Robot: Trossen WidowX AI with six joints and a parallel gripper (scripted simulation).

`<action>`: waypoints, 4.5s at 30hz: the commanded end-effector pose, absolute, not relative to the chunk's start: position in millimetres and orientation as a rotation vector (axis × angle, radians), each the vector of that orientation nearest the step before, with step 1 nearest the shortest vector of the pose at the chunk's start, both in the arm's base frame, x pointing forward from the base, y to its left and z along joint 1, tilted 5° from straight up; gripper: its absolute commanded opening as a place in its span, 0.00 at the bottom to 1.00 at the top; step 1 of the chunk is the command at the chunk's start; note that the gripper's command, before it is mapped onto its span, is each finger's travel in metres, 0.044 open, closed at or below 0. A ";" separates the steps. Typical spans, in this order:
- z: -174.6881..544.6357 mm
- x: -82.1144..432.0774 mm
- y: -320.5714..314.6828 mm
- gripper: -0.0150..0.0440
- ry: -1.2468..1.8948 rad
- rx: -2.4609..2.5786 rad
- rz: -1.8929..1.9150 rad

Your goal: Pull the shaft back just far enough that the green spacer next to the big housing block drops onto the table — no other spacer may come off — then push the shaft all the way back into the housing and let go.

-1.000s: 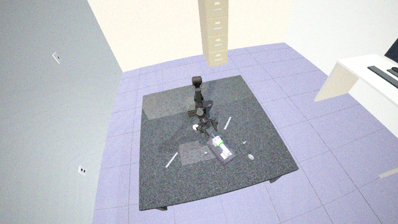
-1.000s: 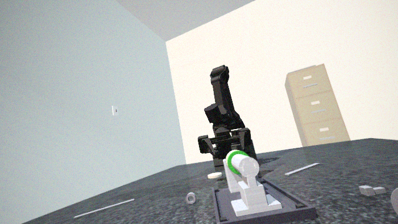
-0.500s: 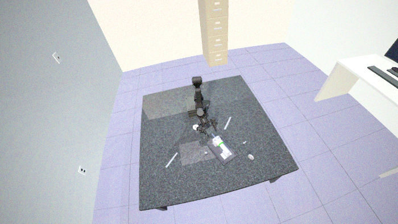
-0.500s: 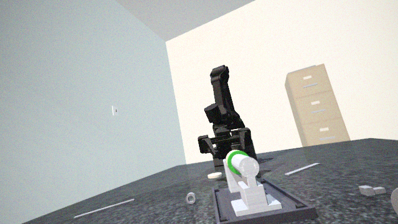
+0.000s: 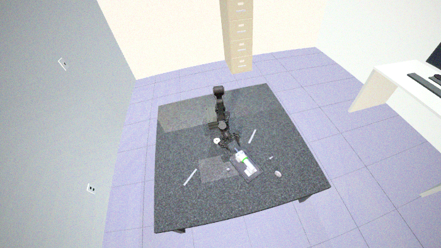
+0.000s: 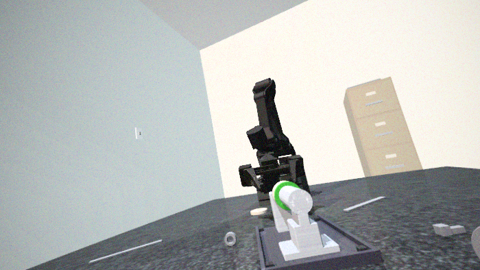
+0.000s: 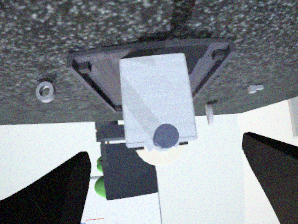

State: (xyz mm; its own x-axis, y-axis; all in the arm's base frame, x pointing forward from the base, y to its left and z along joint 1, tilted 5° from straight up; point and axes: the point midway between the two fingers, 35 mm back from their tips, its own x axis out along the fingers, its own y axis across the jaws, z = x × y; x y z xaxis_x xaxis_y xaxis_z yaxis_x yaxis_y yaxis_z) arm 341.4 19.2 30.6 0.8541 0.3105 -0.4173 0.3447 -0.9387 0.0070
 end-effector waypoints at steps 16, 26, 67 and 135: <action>19.4 367.9 28.8 1.00 0.517 2.950 -0.636; 17.5 371.0 30.2 1.00 0.517 2.951 -0.635; 10.4 386.3 35.7 1.00 0.517 2.951 -0.634; 8.3 369.5 30.0 0.25 0.517 2.951 -0.636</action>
